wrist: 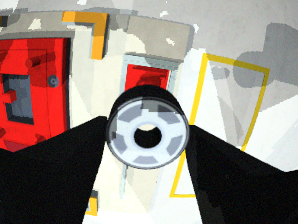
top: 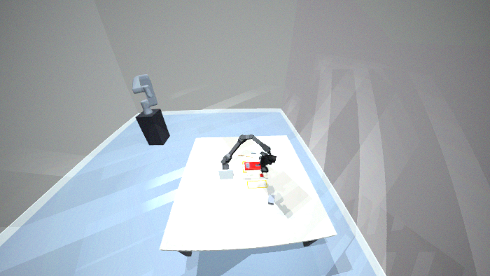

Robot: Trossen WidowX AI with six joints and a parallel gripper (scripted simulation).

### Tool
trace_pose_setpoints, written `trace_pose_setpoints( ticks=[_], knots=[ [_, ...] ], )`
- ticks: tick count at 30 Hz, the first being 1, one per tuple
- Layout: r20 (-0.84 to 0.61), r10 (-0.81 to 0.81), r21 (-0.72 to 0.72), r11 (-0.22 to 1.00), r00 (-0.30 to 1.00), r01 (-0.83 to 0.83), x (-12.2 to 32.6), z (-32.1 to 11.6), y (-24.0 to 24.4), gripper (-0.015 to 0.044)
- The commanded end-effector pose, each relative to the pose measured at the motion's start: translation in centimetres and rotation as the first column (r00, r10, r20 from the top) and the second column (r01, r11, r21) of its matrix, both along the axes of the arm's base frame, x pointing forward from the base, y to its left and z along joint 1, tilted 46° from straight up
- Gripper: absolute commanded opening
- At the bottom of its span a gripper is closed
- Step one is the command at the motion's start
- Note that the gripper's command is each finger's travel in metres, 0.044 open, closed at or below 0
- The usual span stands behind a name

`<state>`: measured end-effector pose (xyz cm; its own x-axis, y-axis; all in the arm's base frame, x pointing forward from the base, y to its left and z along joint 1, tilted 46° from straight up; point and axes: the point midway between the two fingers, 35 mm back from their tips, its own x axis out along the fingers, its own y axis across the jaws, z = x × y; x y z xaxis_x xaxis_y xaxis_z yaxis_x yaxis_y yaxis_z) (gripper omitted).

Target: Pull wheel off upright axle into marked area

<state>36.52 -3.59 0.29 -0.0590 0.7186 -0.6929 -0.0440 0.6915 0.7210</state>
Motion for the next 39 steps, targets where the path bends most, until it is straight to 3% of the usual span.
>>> trace_pose_setpoints(
  ticks=[1,26,39],
  knots=[
    [0.004,-0.001,-0.006,1.0,1.0,0.001,0.1,1.0,-1.1,0.0],
    [0.003,-0.001,-0.012,1.0,1.0,0.001,-5.1,-5.5,-8.1,0.0],
    [0.003,-0.001,-0.011,1.0,1.0,0.001,-5.4,-6.9,-7.0,0.0]
  ],
)
